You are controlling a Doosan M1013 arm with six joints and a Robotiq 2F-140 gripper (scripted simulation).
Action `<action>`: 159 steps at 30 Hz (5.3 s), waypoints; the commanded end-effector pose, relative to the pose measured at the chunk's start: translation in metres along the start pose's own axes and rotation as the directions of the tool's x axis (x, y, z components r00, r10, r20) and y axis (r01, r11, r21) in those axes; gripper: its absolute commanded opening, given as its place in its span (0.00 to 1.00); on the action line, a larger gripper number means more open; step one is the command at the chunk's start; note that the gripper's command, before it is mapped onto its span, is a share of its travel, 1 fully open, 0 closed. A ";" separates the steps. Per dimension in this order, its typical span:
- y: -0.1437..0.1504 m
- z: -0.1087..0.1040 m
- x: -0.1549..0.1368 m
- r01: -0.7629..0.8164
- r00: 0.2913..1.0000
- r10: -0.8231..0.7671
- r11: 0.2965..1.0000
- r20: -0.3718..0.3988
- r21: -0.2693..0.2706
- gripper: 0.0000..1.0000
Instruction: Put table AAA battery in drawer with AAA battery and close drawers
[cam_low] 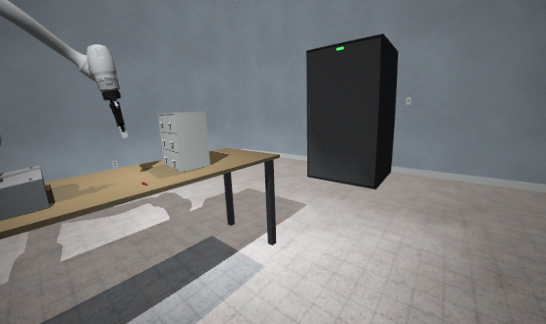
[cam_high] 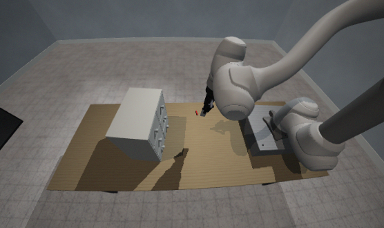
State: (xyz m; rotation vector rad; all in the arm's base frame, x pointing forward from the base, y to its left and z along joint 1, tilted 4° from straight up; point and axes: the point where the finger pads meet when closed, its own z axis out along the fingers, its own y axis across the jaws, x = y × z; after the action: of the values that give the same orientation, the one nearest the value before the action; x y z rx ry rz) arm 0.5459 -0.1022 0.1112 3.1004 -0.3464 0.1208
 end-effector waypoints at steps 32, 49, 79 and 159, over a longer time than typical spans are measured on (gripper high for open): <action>-0.088 -0.008 0.005 0.000 0.989 0.000 1.000 0.150 0.001 0.00; -0.149 -0.005 0.008 0.000 0.993 0.000 1.000 0.121 0.001 0.00; -0.148 0.057 0.055 -0.001 0.855 0.000 1.000 -0.518 -0.002 0.00; -0.149 0.136 0.106 0.000 0.480 0.001 1.000 -0.877 0.001 0.20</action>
State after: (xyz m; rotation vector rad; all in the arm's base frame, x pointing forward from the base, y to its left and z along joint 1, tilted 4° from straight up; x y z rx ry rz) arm 0.6848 0.0174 -0.0045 2.5190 -0.2731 1.6287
